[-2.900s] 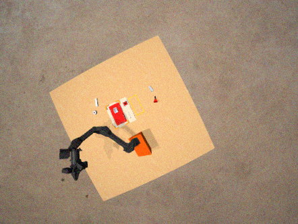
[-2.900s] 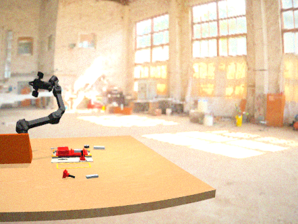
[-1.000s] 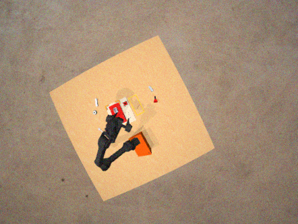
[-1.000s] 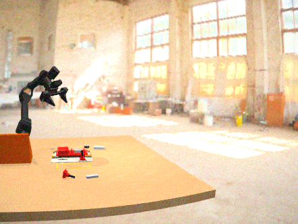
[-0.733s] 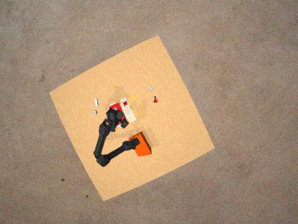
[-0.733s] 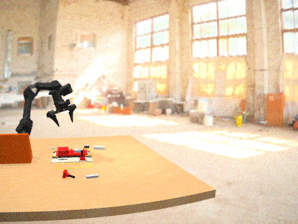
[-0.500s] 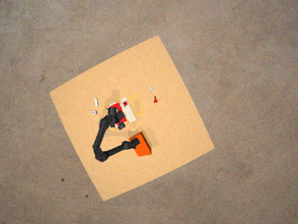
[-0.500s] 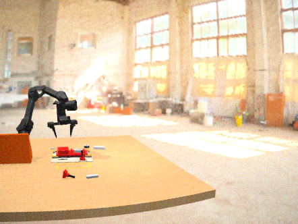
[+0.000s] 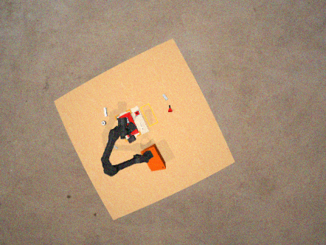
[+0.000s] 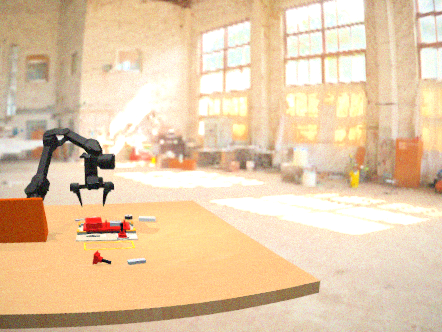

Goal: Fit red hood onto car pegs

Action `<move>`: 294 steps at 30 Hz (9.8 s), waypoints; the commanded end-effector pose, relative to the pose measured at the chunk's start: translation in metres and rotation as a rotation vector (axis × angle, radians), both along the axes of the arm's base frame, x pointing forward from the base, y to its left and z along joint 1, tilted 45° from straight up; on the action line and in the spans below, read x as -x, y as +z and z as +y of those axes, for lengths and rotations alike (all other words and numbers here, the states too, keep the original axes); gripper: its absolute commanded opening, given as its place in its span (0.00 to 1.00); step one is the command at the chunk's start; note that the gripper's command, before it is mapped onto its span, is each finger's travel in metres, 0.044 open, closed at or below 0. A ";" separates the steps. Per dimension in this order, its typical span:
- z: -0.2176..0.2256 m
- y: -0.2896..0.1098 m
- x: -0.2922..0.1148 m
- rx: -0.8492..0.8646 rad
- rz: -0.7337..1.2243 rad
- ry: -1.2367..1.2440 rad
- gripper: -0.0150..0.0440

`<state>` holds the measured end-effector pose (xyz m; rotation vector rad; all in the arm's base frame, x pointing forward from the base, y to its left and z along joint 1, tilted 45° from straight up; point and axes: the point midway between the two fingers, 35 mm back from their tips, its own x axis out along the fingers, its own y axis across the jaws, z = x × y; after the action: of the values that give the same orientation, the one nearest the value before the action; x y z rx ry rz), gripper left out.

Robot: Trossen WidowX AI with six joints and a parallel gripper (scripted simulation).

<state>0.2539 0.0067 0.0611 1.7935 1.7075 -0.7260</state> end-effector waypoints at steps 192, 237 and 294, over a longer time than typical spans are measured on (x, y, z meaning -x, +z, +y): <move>-0.007 0.003 -0.093 0.060 -1.053 1.053 0.25; 0.029 -0.033 -0.095 0.059 -1.055 1.052 0.25; 0.043 -0.045 -0.097 0.063 -1.058 1.060 0.39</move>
<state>0.3504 0.0492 0.0159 0.6902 1.4635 0.5396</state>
